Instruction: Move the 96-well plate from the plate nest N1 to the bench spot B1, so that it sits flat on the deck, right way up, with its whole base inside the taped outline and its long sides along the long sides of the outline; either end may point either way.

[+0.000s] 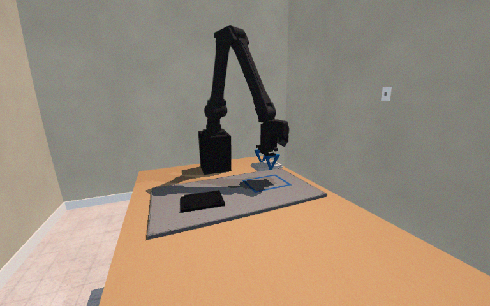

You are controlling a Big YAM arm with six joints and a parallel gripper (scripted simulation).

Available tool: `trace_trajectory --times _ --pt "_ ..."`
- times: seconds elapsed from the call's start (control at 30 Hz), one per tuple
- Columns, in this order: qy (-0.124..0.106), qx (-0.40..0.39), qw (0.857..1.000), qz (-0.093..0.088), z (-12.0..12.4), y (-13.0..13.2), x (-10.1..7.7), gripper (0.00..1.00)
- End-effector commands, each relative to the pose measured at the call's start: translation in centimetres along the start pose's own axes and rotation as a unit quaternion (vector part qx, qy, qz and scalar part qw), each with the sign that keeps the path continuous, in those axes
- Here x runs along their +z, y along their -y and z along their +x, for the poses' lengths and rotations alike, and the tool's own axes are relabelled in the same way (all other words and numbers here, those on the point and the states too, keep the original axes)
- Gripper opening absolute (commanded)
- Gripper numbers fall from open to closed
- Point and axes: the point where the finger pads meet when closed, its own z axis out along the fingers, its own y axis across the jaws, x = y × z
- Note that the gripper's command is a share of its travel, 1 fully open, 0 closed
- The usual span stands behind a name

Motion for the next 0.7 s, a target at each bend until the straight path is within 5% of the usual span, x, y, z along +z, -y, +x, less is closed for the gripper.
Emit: trace_trajectory --times 0.0,0.67 --pt "0.008 0.002 1.0 0.015 -1.11 1.87 -0.78 0.0" --pt "0.006 0.002 1.0 0.012 -0.85 1.93 -0.51 0.0"
